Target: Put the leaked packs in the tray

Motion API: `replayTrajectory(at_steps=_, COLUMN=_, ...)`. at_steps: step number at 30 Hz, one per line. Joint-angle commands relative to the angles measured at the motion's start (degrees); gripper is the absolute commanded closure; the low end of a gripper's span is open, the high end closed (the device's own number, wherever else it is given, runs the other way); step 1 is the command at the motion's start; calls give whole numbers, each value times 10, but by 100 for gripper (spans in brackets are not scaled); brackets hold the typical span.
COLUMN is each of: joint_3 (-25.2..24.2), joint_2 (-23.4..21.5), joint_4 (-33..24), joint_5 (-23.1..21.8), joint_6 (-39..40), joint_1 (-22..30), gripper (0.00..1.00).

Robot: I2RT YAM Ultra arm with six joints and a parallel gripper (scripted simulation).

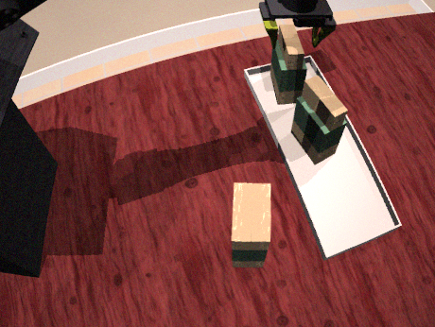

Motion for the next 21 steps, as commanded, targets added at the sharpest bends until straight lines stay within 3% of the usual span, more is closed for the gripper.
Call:
replayTrajectory(at_steps=1, joint_3=-23, joint_2=-58, joint_4=-46, joint_5=18, joint_6=24, joint_1=43, gripper=24)
replayTrajectory(at_steps=5, joint_3=-18, joint_2=-97, joint_4=-83, joint_5=36, joint_6=46, joint_1=69, gripper=24)
replayTrajectory(at_steps=11, joint_3=-28, joint_2=-79, joint_4=-94, joint_5=41, joint_6=51, joint_1=69, gripper=24)
replayTrajectory(at_steps=14, joint_3=-28, joint_2=-98, joint_4=-94, joint_5=34, joint_6=52, joint_1=73, gripper=24)
replayTrajectory(at_steps=21, joint_3=-15, joint_2=-96, joint_4=-94, joint_5=34, joint_6=52, joint_1=73, gripper=24)
